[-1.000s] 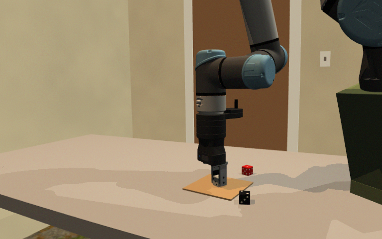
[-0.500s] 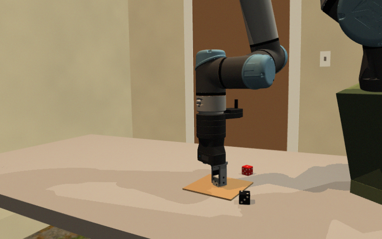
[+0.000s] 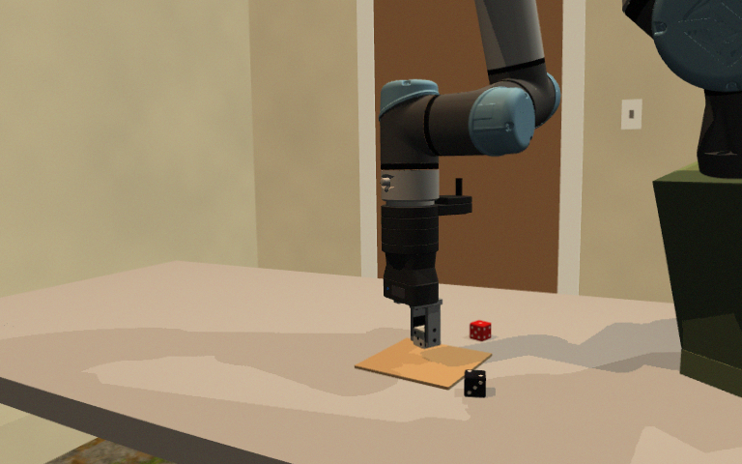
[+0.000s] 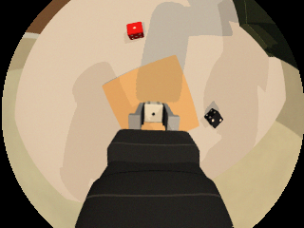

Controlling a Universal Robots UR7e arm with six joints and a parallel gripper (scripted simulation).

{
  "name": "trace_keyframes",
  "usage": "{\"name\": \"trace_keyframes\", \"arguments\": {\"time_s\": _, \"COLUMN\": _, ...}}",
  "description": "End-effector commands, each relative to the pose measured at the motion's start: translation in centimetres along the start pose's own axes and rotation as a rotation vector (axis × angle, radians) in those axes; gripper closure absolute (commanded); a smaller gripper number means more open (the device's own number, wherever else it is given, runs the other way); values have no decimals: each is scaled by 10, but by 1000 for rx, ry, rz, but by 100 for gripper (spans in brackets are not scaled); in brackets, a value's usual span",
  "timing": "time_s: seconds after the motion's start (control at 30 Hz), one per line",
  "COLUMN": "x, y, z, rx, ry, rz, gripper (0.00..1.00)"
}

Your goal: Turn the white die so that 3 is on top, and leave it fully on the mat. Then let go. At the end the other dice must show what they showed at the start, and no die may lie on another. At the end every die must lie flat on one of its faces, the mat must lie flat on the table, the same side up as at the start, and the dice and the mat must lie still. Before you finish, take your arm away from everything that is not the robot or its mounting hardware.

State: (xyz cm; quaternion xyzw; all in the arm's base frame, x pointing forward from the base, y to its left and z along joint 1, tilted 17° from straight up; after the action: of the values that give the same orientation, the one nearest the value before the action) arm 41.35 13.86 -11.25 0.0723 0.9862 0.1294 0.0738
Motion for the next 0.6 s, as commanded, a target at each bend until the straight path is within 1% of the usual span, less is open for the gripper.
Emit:
{"name": "trace_keyframes", "arguments": {"time_s": 0.0, "x": 0, "y": 0, "z": -9, "rx": 0, "ry": -1, "rz": 0, "gripper": 51}}
{"name": "trace_keyframes", "arguments": {"time_s": 0.43, "x": 0, "y": 0, "z": -57, "rx": 0, "ry": -1, "rz": 0, "gripper": 51}}
{"name": "trace_keyframes", "arguments": {"time_s": 0.57, "x": 0, "y": 0, "z": -63, "rx": 0, "ry": -1, "rz": 0, "gripper": 51}}
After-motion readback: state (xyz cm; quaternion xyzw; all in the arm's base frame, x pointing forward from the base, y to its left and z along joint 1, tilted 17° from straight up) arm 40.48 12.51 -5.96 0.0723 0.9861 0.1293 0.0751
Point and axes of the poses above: the point where the finger pads meet when closed, its own z axis out along the fingers, its own x axis across the jaws, y = z × x, the point moved 2 cm from there along -z, back along the fingers, and after that the axes turned 15 degrees about -z, right-handed, at the moved point
